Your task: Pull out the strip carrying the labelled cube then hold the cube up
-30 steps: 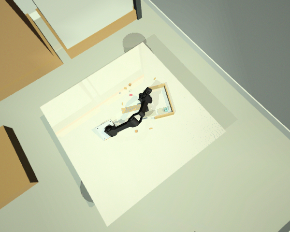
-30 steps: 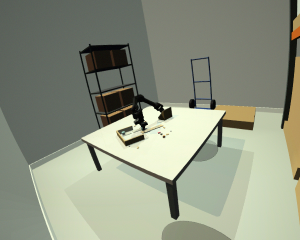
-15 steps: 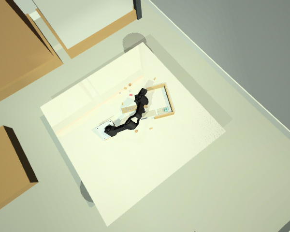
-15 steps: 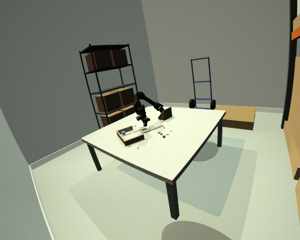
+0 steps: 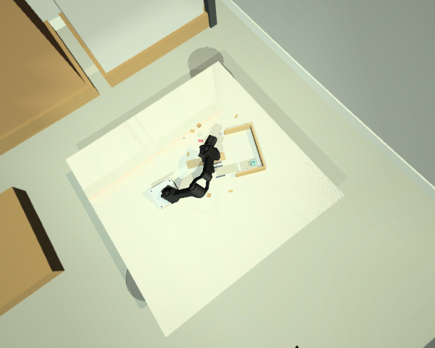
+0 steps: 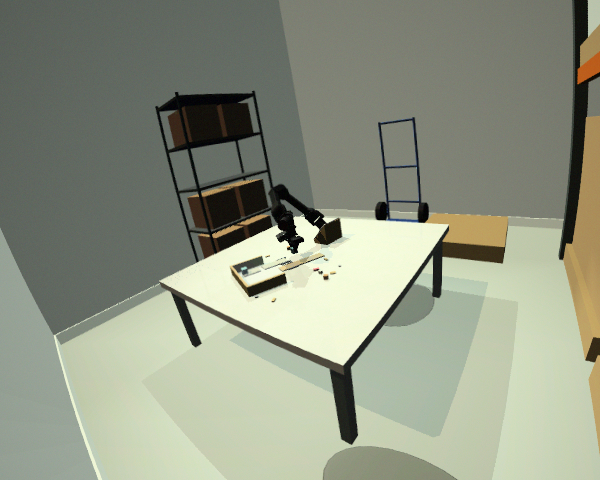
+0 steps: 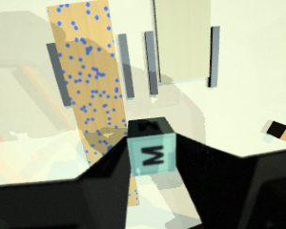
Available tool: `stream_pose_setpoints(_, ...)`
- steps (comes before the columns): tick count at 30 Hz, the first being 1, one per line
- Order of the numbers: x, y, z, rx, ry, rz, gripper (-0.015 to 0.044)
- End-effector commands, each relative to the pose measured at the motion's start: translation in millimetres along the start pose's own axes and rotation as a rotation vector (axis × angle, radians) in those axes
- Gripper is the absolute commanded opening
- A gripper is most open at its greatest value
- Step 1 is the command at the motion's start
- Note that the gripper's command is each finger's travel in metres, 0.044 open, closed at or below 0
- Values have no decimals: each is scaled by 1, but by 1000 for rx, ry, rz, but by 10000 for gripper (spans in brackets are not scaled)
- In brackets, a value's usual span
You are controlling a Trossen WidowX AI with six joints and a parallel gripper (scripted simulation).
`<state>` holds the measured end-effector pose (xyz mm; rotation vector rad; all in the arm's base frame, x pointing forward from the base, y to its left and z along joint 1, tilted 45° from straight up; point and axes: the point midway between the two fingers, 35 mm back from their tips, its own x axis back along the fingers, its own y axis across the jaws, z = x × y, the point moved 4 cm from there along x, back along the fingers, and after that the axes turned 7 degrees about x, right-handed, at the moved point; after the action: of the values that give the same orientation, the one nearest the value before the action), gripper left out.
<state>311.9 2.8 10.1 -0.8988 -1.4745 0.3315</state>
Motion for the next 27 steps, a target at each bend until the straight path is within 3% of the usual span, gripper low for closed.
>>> stream_pose_setpoints(1, 2, -2, 5, -9, -5, -9, 0)
stream_pose_setpoints(8, 37, -2, 6, -8, -5, -10, 0)
stream_pose_setpoints(27, 38, -2, 6, -8, -5, -10, 0)
